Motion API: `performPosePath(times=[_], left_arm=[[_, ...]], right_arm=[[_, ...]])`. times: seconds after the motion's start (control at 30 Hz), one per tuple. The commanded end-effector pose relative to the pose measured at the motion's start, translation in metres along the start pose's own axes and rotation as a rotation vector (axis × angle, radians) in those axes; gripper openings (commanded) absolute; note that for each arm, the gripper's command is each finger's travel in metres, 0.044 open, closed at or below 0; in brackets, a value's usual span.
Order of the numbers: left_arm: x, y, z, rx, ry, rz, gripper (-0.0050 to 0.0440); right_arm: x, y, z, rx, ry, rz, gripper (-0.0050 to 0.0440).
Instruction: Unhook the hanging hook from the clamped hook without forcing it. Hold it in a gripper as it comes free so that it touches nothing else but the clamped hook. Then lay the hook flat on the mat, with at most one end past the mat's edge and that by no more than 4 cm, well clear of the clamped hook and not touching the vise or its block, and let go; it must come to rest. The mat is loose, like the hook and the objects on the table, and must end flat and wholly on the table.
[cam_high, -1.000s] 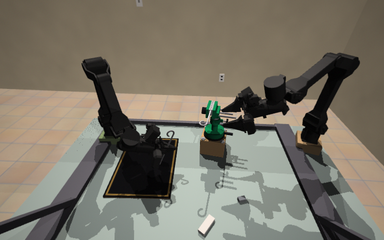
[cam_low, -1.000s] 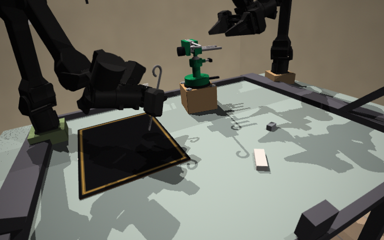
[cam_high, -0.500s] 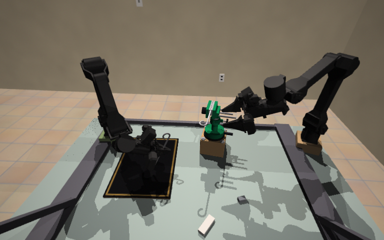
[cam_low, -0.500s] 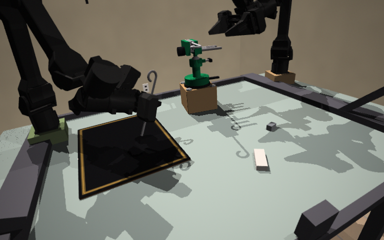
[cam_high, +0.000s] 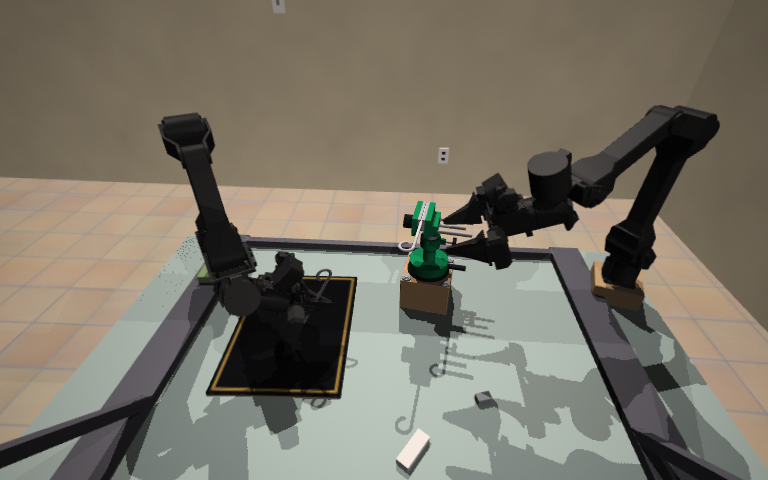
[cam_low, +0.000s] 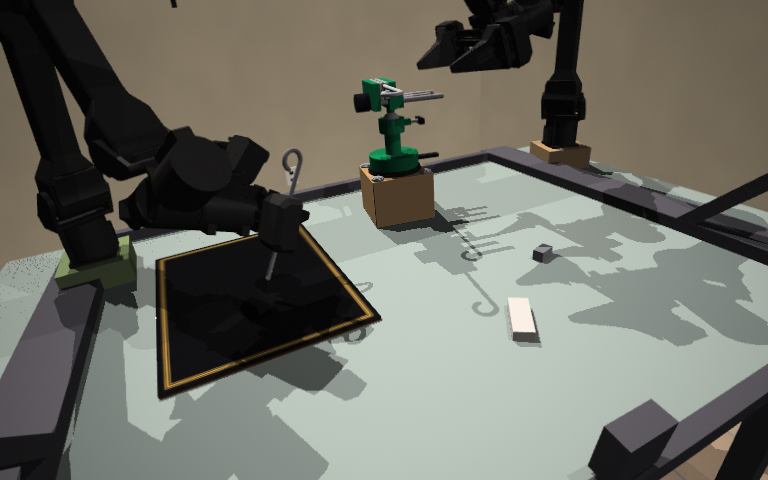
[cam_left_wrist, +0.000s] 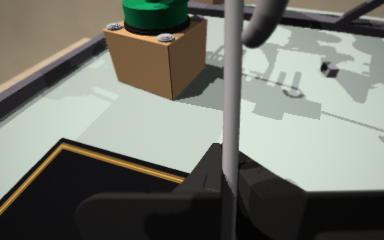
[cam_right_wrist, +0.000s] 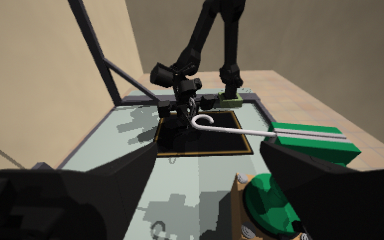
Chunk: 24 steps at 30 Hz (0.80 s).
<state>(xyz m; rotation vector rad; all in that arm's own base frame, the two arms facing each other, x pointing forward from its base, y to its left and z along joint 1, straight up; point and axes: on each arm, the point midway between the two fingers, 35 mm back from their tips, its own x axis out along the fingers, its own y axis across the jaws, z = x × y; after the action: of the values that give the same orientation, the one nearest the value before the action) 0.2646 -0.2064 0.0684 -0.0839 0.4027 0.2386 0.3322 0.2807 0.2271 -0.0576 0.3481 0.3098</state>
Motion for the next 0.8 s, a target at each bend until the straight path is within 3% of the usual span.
performPosePath(times=[0.0, 0.77], left_arm=[[-0.008, -0.002, 0.005, -0.027, -0.002, -0.006, 0.0], [-0.034, 0.012, -0.007, -0.012, 0.025, 0.026, 0.0]], right_arm=[[-0.004, 0.0, 0.009, 0.015, -0.021, 0.003, 0.044], [-0.004, 0.0, 0.009, 0.015, -0.021, 0.003, 0.044]])
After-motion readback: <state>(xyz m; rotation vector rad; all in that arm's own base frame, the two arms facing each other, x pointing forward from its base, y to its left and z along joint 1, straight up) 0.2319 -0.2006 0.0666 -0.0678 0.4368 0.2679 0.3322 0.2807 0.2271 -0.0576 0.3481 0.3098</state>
